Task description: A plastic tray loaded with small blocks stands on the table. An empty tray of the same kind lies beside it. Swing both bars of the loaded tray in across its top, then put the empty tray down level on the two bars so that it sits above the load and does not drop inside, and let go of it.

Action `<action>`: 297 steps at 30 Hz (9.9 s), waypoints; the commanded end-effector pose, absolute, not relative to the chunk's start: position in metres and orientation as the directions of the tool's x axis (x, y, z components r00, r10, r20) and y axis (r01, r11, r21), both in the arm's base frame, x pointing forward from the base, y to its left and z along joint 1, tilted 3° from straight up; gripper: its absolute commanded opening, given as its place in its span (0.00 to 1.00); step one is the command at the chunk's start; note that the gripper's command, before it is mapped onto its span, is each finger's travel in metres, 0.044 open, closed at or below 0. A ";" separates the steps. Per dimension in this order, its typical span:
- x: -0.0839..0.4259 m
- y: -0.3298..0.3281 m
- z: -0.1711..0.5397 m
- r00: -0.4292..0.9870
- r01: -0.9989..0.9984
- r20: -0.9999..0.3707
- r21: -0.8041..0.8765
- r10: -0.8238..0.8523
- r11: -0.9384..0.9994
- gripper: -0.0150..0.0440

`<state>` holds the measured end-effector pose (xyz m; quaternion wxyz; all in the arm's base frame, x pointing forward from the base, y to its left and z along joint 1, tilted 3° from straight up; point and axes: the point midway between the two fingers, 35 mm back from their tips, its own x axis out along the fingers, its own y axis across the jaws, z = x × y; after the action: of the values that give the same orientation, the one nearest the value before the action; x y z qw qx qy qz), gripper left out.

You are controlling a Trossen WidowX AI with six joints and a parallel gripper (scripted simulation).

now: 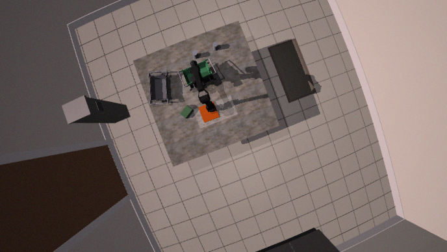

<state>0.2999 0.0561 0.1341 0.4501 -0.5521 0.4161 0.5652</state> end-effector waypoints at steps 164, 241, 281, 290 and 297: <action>0.291 0.050 0.110 -0.012 -0.969 -0.999 0.002 0.040 -0.248 0.25; 0.290 0.049 0.101 -0.012 -0.969 -0.999 0.002 0.040 -0.248 0.25; 0.290 0.049 0.101 -0.012 -0.969 -0.999 0.002 0.040 -0.248 0.70; 0.290 0.049 0.101 -0.012 -0.969 -0.999 0.002 0.040 -0.248 0.93; 0.291 0.050 0.101 -0.009 -0.969 -0.999 -0.003 0.045 -0.247 1.00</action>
<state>0.2908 0.0499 0.1010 0.4443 -0.5461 0.4230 0.5704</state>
